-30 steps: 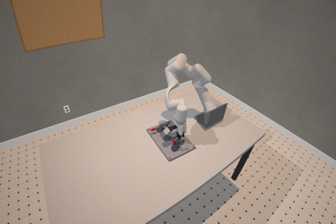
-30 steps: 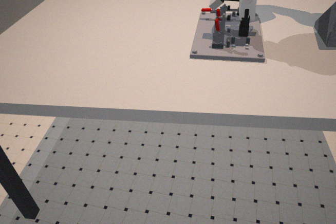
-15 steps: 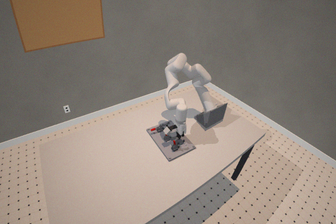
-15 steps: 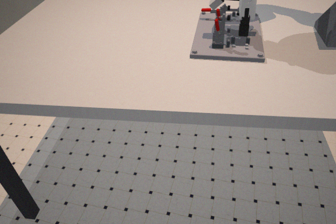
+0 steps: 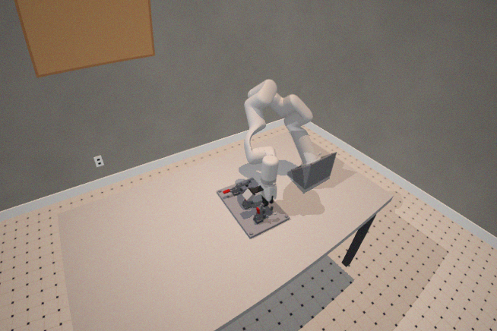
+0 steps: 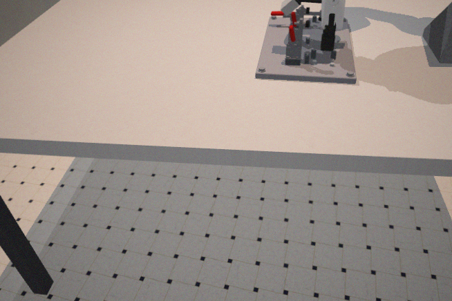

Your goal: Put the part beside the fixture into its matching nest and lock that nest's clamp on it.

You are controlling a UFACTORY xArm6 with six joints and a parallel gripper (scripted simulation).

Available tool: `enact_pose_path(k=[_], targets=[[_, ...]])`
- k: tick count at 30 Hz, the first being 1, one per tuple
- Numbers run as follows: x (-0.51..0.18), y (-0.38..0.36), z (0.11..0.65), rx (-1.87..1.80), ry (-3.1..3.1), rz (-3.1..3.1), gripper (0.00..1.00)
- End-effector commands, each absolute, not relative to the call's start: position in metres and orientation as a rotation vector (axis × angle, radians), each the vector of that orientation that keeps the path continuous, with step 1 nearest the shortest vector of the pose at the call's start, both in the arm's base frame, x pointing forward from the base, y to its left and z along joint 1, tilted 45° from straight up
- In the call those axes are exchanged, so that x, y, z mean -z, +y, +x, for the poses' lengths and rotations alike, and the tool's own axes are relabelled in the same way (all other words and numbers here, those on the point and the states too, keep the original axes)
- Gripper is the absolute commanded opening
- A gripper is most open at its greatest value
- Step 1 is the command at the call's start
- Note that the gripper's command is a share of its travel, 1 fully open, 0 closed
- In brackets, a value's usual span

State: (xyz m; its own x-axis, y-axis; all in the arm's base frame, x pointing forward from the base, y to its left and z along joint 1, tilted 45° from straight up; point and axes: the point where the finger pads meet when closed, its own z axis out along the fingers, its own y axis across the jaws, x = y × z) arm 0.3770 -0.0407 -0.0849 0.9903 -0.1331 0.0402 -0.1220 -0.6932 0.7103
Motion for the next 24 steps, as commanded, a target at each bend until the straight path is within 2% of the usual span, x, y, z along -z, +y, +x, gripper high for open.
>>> enact_pose_path(k=[1, 24], targets=[[0.089, -0.035, 0.378, 0.015, -0.174, 2.347, 0.00], [0.061, -0.007, 0.381, 0.015, -0.174, 2.347, 0.00]])
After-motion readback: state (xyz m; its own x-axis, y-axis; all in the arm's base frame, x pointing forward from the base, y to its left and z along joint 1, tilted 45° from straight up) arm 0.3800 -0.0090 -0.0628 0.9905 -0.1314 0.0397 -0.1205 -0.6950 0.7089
